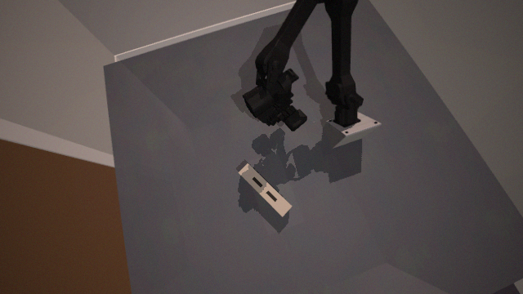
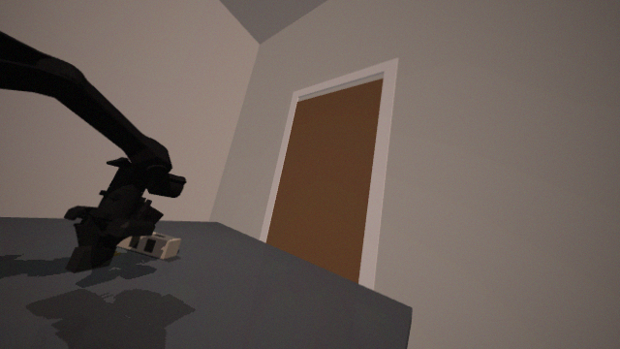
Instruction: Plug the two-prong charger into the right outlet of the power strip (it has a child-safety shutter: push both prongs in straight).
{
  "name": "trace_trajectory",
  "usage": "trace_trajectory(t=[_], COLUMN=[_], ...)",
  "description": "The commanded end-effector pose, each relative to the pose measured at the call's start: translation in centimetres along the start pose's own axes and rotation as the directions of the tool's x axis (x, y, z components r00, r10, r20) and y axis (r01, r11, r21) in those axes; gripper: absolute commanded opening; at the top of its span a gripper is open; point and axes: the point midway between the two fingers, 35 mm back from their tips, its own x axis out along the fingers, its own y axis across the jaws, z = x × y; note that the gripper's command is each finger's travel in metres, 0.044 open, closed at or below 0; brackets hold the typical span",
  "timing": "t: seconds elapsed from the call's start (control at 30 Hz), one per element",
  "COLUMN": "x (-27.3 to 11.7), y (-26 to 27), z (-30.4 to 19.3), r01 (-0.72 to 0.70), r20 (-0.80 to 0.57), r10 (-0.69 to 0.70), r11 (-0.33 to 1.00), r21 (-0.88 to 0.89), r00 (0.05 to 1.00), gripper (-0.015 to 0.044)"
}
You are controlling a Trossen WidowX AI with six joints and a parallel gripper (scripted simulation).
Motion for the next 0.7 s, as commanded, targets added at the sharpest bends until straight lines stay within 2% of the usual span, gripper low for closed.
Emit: trace_trajectory(t=[0.0,0.67], x=[-0.6,-0.1], y=[0.0,2.1], z=[0.0,2.8], r01=[-0.001,-0.004], r20=[0.012,0.017], r10=[0.001,0.004], r11=[1.000,1.000], r21=[0.012,-0.016], r00=[1.000,1.000], gripper=[0.0000,0.0000])
